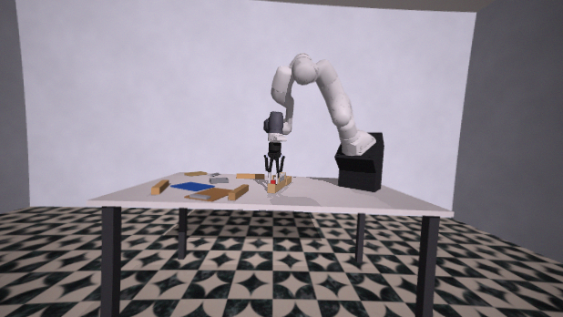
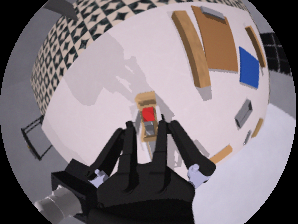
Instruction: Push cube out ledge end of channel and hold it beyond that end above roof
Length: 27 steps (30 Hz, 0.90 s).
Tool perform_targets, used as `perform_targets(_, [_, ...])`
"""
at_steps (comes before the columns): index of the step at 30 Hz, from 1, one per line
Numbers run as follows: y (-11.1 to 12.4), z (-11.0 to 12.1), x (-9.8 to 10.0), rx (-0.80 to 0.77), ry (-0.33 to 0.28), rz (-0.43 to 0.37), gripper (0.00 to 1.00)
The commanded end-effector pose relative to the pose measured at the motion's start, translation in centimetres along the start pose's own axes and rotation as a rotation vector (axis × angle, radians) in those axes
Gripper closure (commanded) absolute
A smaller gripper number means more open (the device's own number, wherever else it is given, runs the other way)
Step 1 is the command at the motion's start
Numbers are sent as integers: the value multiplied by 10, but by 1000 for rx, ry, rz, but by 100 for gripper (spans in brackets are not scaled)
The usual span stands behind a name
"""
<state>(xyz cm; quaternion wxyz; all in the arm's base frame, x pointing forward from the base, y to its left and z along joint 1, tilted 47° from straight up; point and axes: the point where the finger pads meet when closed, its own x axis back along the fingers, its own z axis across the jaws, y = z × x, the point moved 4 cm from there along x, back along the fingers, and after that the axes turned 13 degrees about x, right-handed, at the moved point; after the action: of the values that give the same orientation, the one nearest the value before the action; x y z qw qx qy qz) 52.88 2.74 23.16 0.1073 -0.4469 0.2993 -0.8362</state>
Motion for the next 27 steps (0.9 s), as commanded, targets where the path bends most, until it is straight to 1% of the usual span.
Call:
perform_targets(1, [0, 0, -1, 6, 0, -1, 75])
perform_targets(2, [0, 0, -1, 6, 0, -1, 75])
perform_targets(3, [0, 0, -1, 6, 0, -1, 100])
perform_targets(27, [0, 0, -1, 6, 0, -1, 100])
